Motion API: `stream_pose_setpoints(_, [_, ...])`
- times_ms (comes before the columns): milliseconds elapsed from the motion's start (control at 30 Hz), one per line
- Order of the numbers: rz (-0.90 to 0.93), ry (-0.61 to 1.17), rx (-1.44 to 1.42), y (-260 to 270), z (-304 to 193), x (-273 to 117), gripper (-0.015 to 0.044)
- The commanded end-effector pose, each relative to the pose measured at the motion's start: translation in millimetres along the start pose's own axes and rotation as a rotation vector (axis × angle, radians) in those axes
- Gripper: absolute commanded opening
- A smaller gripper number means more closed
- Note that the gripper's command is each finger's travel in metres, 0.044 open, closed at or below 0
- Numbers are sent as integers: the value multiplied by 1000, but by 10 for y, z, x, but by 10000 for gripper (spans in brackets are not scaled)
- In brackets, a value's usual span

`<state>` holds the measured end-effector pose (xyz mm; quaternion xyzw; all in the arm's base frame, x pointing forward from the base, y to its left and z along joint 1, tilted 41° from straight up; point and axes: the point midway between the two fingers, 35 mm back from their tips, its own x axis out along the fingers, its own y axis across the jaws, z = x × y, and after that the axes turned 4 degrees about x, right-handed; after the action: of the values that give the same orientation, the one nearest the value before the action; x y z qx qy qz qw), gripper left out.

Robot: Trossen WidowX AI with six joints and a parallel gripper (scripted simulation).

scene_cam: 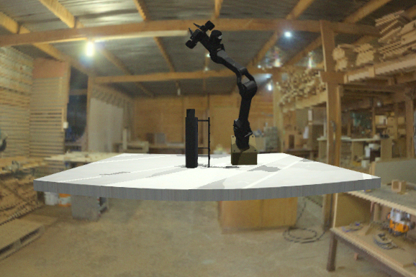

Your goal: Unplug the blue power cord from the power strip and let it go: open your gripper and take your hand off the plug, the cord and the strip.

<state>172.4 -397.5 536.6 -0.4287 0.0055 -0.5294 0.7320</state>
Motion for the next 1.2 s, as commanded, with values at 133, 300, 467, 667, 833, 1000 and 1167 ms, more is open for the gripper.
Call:
stream_pose_setpoints(133, [278,193,308,933,-498,-19,160])
stream_pose_setpoints(300, [472,405,547,1678,-847,-228,160])
stream_pose_setpoints(467, [625,672,770,2376,-1131,-615,160])
stream_pose_setpoints(667, [731,1049,980,3057,-1370,-1256,160])
stream_pose_setpoints(833, [777,1324,1100,3410,-1440,-1731,160])
stream_pose_setpoints(1000, [767,1774,1218,3758,-1442,-2471,160])
stream_pose_setpoints(1167, [622,2292,1236,3907,-1330,-3239,160])
